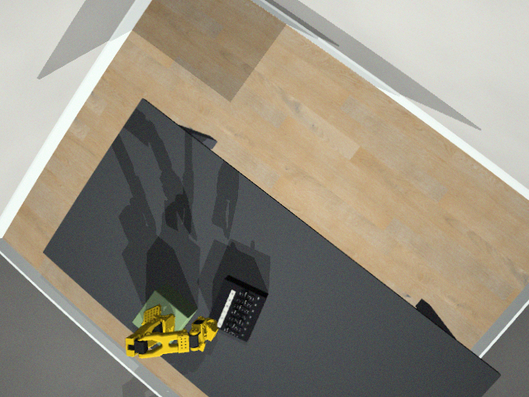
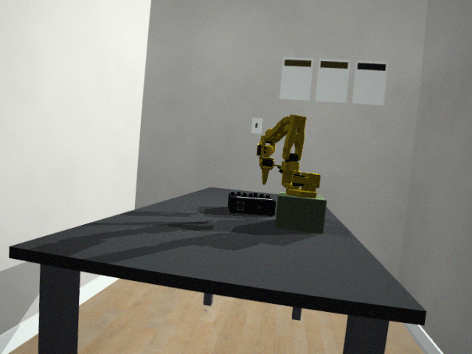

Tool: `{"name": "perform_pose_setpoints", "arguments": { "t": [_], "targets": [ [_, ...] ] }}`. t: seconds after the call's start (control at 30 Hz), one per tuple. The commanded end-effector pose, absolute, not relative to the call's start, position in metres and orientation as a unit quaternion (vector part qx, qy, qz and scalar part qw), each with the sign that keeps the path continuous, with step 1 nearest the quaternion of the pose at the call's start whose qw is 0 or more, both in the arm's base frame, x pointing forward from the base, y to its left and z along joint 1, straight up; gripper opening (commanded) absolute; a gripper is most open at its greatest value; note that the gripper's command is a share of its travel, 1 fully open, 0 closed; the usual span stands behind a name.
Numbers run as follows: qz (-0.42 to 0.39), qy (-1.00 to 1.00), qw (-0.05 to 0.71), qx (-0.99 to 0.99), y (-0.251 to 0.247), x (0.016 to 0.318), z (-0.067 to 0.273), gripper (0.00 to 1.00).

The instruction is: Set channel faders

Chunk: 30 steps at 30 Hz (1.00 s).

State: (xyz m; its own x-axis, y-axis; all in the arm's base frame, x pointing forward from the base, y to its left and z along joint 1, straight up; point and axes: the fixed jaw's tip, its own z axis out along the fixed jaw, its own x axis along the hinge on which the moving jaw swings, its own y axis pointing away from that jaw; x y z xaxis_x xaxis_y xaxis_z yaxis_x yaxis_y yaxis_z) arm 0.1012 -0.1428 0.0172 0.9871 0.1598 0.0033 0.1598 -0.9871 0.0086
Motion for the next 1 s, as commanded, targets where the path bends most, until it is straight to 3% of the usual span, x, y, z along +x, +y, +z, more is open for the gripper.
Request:
{"name": "perform_pose_setpoints", "arguments": {
  "t": [0.0,0.37,0.97],
  "targets": [
    [0.001,0.07,0.002,0.998,-0.15,0.096,0.014,0.0],
    [0.001,0.042,0.002,0.999,-0.167,0.079,0.008,0.0],
    [0.001,0.036,0.002,0.999,-0.17,0.077,0.005,0.0]
  ]
}}
